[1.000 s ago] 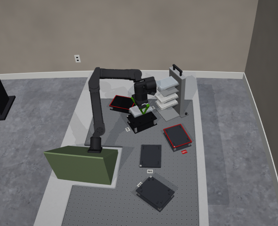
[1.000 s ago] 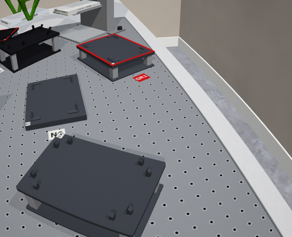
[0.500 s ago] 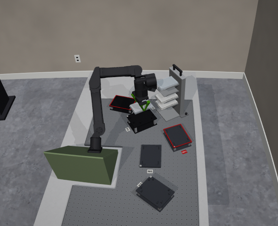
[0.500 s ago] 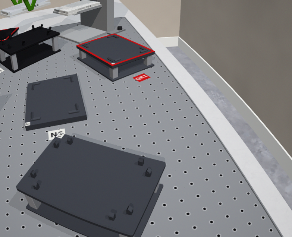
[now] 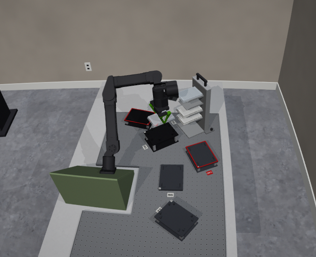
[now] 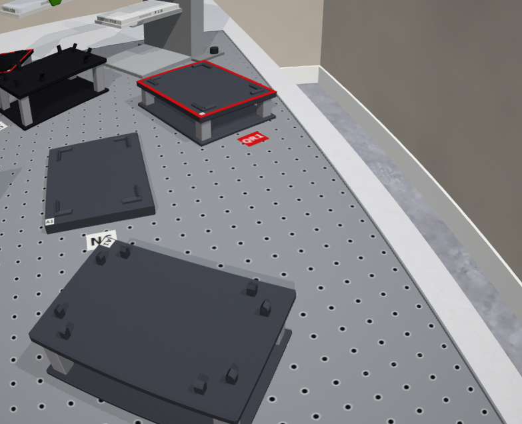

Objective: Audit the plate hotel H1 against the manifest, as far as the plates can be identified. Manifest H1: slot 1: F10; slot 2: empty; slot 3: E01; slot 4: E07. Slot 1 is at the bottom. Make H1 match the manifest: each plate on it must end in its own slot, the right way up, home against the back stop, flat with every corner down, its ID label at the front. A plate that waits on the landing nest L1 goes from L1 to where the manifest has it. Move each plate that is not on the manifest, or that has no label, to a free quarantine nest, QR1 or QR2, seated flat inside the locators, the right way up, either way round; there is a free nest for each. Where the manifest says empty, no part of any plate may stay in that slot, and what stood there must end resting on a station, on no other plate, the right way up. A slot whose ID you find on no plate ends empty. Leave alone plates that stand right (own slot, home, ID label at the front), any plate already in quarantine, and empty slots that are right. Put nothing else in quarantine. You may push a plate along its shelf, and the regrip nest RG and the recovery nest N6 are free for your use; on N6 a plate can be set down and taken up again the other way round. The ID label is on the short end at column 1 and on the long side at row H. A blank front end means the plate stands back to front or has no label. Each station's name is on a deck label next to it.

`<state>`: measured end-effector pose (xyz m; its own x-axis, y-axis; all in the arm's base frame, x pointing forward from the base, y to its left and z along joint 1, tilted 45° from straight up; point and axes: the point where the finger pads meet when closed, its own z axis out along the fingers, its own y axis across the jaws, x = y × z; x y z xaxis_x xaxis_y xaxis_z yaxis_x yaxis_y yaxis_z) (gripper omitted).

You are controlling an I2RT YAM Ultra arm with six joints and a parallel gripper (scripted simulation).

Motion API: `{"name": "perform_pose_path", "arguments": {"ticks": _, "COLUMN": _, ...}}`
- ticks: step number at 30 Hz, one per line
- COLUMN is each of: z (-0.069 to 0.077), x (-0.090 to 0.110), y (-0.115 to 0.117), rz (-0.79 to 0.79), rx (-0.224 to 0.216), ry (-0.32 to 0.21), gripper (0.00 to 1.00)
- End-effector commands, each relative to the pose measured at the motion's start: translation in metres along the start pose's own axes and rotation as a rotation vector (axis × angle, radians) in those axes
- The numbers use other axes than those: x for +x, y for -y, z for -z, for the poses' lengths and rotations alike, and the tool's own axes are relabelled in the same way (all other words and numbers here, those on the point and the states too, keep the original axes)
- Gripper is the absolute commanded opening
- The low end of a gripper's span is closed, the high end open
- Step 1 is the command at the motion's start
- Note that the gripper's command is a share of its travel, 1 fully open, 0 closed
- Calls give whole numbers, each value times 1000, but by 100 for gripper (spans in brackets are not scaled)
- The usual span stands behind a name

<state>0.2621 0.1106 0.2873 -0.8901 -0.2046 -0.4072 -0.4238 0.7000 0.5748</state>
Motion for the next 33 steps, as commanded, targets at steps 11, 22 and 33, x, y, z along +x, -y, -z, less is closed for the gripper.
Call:
{"name": "perform_pose_path", "arguments": {"ticks": 11, "z": 45, "x": 5, "y": -3, "rz": -6, "rx": -8, "ry": -10, "gripper": 86}}
{"name": "perform_pose_path", "arguments": {"ticks": 22, "z": 68, "x": 4, "y": -3, "rz": -6, "rx": -8, "ry": -10, "gripper": 86}}
{"name": "perform_pose_path", "arguments": {"ticks": 33, "z": 68, "x": 4, "y": -3, "rz": -6, "rx": -8, "ry": -10, "gripper": 86}}
